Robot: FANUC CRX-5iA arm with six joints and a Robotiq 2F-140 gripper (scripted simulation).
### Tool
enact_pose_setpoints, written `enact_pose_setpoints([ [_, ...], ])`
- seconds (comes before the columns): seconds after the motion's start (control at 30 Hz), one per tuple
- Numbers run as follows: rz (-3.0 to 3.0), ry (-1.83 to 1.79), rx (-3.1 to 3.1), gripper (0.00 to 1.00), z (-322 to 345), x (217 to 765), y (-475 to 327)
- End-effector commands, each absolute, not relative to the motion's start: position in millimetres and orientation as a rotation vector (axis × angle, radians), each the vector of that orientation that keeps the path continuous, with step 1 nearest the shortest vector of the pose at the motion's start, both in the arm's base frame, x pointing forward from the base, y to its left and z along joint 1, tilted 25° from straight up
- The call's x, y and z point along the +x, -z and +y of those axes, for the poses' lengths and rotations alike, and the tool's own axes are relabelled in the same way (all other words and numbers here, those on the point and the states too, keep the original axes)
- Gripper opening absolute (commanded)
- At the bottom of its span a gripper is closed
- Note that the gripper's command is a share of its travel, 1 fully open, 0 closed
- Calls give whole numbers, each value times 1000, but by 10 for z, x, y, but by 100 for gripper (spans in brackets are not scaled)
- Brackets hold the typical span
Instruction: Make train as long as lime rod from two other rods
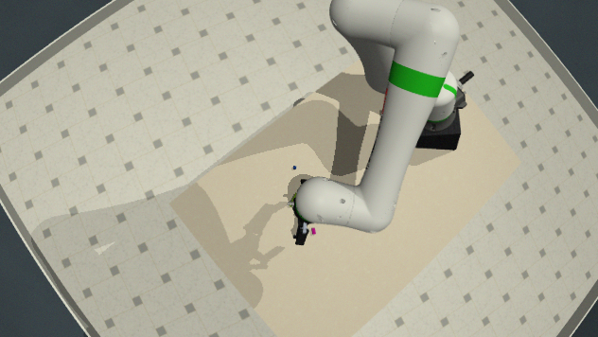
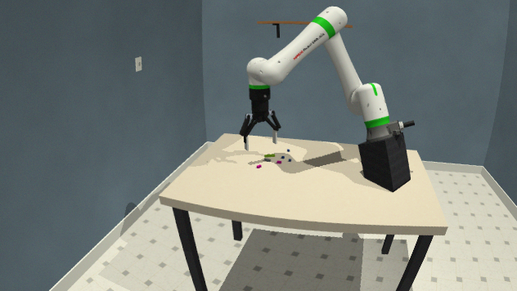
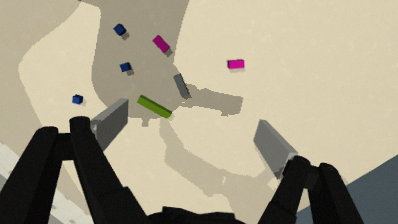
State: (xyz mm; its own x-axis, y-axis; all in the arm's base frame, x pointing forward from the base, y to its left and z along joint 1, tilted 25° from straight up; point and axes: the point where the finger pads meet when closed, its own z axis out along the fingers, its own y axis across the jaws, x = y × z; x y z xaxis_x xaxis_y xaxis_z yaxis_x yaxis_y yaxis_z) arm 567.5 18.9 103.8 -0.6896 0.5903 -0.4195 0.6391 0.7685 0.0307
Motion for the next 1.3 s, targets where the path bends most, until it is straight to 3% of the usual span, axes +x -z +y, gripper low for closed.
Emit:
enact_pose_setpoints([
  [0.0,2555,165,934,100,-40,5607,-1162],
  [0.27,2555,164,932,100,-818,5259,-1564],
  [1.27,2554,164,931,100,-898,5213,-1605],
])
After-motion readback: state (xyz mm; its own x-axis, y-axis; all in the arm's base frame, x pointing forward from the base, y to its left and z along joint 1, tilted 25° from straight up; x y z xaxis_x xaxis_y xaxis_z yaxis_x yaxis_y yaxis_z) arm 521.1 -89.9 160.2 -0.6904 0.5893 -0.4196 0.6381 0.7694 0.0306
